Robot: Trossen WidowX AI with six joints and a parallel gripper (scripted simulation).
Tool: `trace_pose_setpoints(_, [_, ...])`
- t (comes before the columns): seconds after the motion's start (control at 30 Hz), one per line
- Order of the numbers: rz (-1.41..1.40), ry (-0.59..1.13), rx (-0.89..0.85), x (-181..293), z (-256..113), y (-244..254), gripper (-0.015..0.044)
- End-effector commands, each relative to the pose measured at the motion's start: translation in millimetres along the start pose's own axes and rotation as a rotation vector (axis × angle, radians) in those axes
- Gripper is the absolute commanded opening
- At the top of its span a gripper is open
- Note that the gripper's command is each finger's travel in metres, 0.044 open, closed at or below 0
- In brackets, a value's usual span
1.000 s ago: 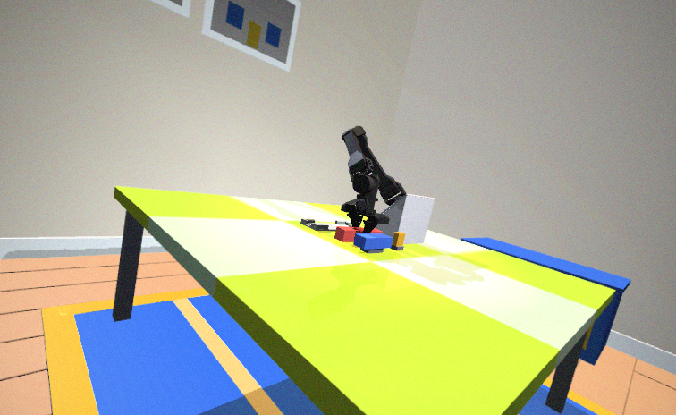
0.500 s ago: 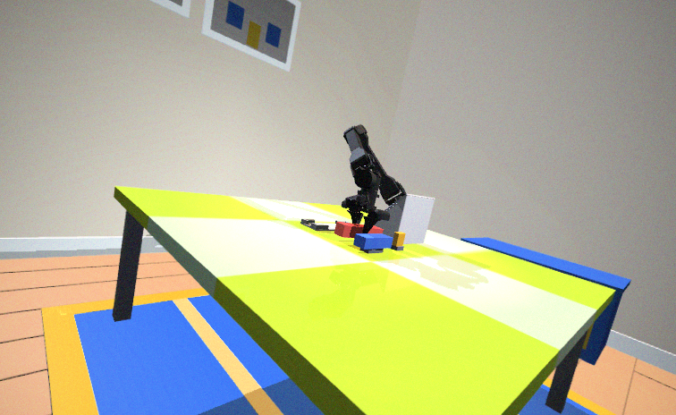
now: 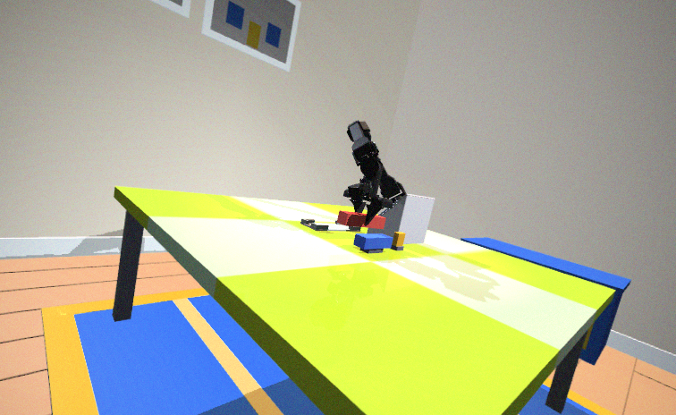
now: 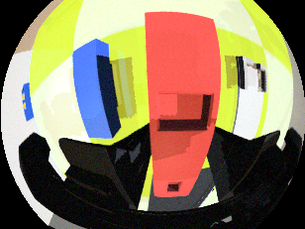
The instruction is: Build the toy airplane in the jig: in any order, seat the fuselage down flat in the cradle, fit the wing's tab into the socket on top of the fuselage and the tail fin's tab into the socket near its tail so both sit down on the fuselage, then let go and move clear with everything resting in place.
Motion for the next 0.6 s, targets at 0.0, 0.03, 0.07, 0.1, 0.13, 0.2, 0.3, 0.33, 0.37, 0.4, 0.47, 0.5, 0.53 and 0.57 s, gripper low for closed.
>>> trace_pose_setpoints(0.0, [0.005,0.0,-0.009,-1.0,-15.8,-0.5,0.0])
trace_pose_setpoints(0.03, [0.004,0.002,-0.008,-0.9,-18.8,-0.5,0.0])
trace_pose_setpoints(0.07, [0.004,0.003,-0.008,-0.8,-21.8,-0.6,0.0])
trace_pose_setpoints(0.1, [0.003,0.005,-0.007,-0.6,-24.8,-0.8,0.0])
trace_pose_setpoints(0.13, [0.002,0.006,-0.006,-0.4,-27.9,-0.9,0.0])
trace_pose_setpoints(0.2, [0.0,0.009,-0.004,0.1,-34.0,-1.3,0.0])
trace_pose_setpoints(0.3, [-0.002,0.013,-0.001,1.1,-43.2,-2.0,0.0])
trace_pose_setpoints(0.33, [-0.003,0.014,0.0,1.4,-46.3,-2.3,0.0])
trace_pose_setpoints(0.37, [-0.004,0.016,0.001,1.8,-49.4,-2.6,0.0])
trace_pose_setpoints(0.4, [-0.004,0.017,0.003,2.2,-52.5,-3.0,0.0])
trace_pose_setpoints(0.47, [-0.006,0.02,0.006,3.1,-58.7,-3.7,0.0])
trace_pose_setpoints(0.5, [-0.006,0.021,0.007,3.6,-61.8,-4.1,0.0])
trace_pose_setpoints(0.53, [-0.007,0.022,0.009,4.1,-64.9,-4.6,0.0])
trace_pose_setpoints(0.57, [-0.008,0.024,0.01,4.7,-68.0,-5.1,0.0])
Point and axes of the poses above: the point midway between the two fingers, 35 mm back from their tips, its own z axis out along the fingers, its own y axis across the jaws, x = y × z, the point moved 8 cm from there along -z, back along the fingers, and after that the axes turned 2 degrees about z, right-handed, at the moved point
